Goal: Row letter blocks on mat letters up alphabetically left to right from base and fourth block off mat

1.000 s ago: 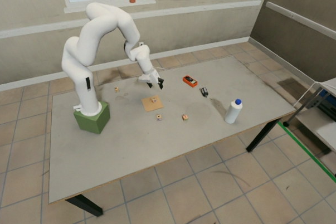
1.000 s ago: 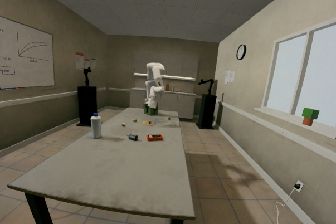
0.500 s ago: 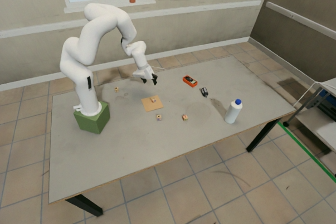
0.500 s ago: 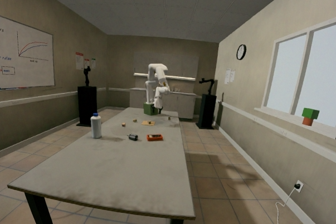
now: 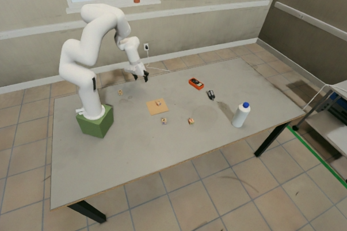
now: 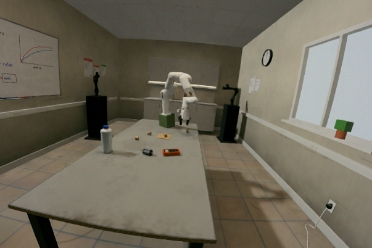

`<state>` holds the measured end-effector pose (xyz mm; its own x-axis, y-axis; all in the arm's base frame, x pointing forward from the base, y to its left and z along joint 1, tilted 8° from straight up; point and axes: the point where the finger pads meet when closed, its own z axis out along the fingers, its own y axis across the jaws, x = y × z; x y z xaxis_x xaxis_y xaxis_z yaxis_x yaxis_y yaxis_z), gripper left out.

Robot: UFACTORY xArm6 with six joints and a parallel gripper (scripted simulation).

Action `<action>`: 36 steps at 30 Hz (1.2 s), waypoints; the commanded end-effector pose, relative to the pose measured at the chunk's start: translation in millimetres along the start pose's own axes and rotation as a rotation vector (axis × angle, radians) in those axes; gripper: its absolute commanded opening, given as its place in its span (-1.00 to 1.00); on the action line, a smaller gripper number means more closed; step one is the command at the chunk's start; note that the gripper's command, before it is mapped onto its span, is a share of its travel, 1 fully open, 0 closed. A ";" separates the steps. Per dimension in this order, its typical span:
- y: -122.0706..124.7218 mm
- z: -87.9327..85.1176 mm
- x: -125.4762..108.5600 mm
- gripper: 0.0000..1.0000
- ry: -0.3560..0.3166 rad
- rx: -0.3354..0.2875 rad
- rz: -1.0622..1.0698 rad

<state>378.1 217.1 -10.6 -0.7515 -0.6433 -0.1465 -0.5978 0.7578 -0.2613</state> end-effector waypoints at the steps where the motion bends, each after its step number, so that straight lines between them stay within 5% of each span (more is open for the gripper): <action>1: 59.2 -8.6 -1.2 1.00 0.041 -0.044 0.002; 9: 140.6 -21.8 14.1 1.00 0.093 -0.096 -0.006; 16: 177.2 -28.9 25.6 1.00 0.121 -0.119 -0.013; 36: 180.9 -29.7 26.9 1.00 0.124 -0.121 -0.013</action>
<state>241.1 339.1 -34.8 -0.7676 -0.6406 -0.0213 -0.6316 0.7616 -0.1449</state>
